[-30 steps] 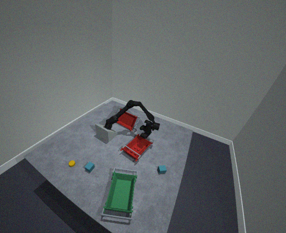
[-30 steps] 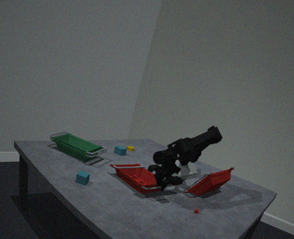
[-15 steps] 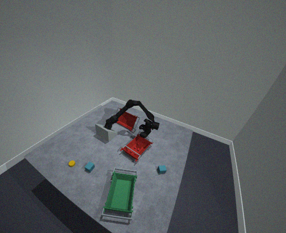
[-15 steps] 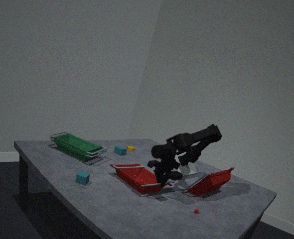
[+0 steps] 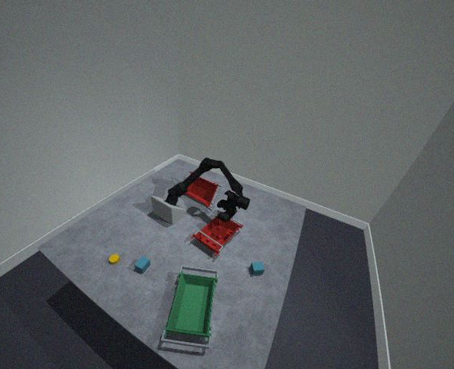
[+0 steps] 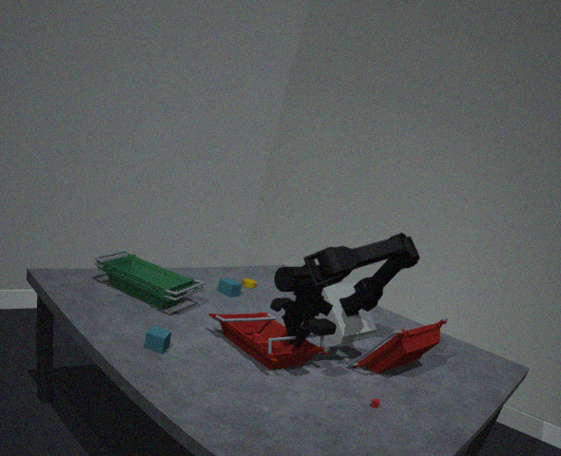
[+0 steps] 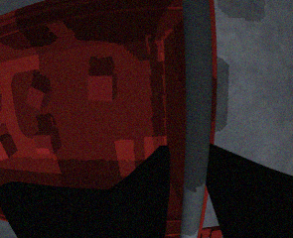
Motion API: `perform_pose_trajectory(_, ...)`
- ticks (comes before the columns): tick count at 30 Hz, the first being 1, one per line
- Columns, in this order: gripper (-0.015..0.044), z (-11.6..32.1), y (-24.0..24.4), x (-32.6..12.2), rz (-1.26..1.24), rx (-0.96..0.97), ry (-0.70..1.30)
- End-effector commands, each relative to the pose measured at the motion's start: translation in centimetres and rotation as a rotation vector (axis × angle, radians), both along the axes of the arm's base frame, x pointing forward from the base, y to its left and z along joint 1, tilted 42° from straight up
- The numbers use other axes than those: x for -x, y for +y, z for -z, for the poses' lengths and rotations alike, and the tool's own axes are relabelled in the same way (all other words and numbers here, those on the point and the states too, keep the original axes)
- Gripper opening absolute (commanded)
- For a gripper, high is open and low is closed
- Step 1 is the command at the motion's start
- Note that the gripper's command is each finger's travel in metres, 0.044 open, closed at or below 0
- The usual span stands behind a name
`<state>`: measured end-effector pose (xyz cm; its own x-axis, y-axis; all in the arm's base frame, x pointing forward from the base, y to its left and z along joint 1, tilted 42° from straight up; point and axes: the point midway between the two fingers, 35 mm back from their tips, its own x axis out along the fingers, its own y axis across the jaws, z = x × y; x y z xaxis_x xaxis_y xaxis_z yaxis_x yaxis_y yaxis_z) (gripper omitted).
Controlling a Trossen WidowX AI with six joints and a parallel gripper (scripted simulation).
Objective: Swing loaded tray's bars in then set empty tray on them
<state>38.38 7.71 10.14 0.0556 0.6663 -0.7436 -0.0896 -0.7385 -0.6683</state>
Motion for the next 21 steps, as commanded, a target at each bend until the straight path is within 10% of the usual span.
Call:
perform_pose_trajectory(1,0.0084,1.8,-0.4,0.2,-0.003,0.004,0.005)
perform_pose_trajectory(21,0.0084,-0.5,-2.5,0.4,0.028,0.021,-0.011)
